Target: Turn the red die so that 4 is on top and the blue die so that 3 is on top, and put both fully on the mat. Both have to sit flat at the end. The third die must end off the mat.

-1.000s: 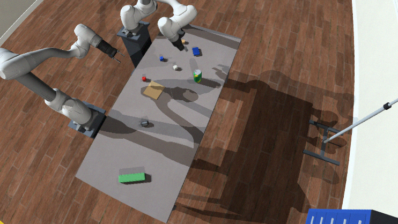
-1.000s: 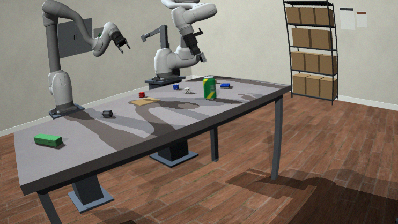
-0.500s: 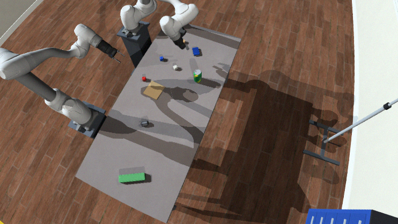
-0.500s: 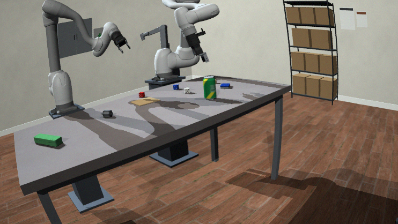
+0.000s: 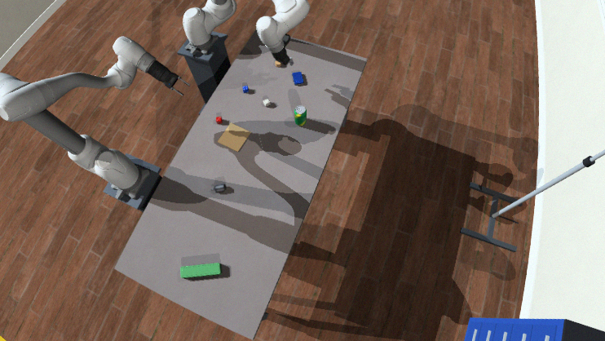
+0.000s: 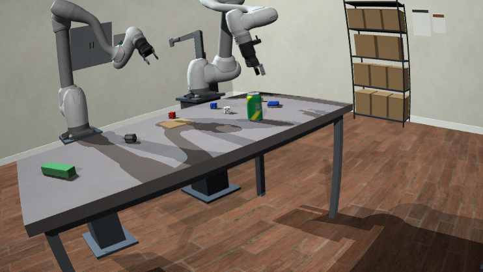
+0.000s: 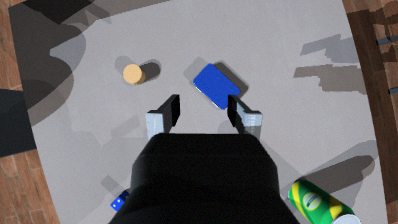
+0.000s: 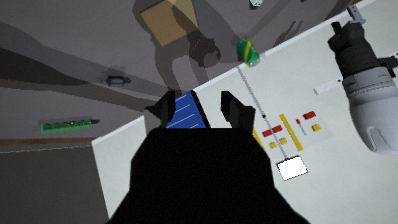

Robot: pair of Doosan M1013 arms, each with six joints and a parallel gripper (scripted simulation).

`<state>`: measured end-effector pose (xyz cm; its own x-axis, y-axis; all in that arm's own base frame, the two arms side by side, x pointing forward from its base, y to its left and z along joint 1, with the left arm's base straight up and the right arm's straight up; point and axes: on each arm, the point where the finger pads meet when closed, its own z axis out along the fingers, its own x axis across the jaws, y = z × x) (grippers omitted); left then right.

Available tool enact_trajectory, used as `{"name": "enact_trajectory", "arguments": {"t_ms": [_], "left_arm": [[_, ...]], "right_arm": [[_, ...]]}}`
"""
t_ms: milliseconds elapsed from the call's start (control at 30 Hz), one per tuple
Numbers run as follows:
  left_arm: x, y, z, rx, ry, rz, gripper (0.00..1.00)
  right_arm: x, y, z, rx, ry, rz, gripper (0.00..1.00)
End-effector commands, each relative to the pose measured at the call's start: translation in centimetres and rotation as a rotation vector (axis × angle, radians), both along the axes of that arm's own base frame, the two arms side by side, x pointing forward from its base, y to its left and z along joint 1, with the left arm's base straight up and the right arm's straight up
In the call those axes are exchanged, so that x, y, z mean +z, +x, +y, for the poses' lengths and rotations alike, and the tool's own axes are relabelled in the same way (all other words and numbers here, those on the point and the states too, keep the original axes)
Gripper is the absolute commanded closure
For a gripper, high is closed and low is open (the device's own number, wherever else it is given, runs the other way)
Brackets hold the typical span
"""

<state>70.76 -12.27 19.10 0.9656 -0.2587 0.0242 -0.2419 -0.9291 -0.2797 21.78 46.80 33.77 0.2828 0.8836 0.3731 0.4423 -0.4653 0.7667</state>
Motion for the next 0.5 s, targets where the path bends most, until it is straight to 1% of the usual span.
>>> {"name": "enact_trajectory", "arguments": {"t_ms": [0, 67, 267, 467], "left_arm": [[-0.3, -0.4, 4.0, 0.096, -0.002, 0.009, 0.00], [-0.3, -0.4, 4.0, 0.096, -0.002, 0.009, 0.00], [-1.1, -2.4, 12.0, 0.301, -0.004, 0.032, 0.00], [-2.0, -5.9, 21.1, 0.551, -0.006, 0.060, 0.00]], "right_arm": [[0.0, 0.0, 0.0, 0.000, 0.001, 0.000, 0.00], [0.0, 0.0, 0.0, 0.000, 0.001, 0.000, 0.00], [0.0, 0.0, 0.0, 0.000, 0.001, 0.000, 0.00], [0.0, 0.0, 0.0, 0.000, 0.001, 0.000, 0.00]]}}
